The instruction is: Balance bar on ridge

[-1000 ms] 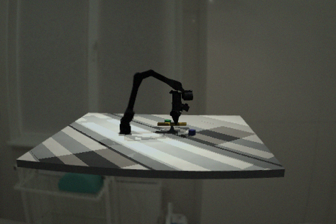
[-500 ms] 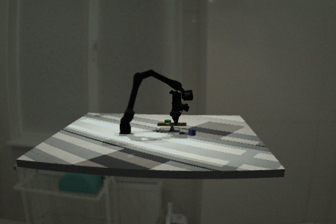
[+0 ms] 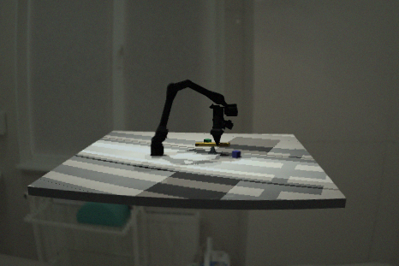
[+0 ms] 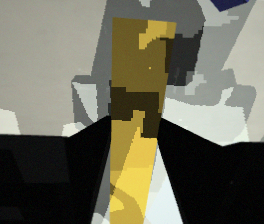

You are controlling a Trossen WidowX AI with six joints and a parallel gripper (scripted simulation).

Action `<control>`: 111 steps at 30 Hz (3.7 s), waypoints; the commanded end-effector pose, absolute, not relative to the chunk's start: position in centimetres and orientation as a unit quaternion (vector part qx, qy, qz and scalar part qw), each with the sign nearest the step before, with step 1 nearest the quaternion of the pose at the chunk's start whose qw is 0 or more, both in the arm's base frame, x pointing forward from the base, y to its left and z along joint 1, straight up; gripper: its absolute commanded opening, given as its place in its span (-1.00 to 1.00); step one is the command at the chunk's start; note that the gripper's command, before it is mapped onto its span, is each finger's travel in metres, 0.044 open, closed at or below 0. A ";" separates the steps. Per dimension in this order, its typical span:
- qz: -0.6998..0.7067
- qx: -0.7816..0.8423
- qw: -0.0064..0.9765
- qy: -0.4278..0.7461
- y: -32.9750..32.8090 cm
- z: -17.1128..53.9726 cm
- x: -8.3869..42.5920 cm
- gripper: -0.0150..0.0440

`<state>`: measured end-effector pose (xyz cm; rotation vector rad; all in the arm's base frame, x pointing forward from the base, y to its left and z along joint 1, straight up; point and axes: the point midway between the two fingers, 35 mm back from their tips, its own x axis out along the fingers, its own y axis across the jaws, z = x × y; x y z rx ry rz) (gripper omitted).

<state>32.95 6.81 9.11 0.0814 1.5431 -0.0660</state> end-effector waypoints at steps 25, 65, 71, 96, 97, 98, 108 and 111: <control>-0.031 0.036 0.715 0.697 6.7 8.7 32.9 -0.49; -0.030 0.037 0.716 0.696 6.8 9.0 33.0 -0.49; -0.030 0.037 0.716 0.696 6.8 9.0 33.0 -0.49; -0.030 0.037 0.716 0.696 6.8 9.0 33.0 0.07; -0.030 0.037 0.716 0.696 6.8 9.0 33.0 0.07; -0.030 0.037 0.716 0.696 6.8 9.0 33.0 0.07; -0.030 0.037 0.716 0.696 6.8 9.0 33.0 0.08; -0.030 0.037 0.716 0.696 6.8 9.0 33.0 0.08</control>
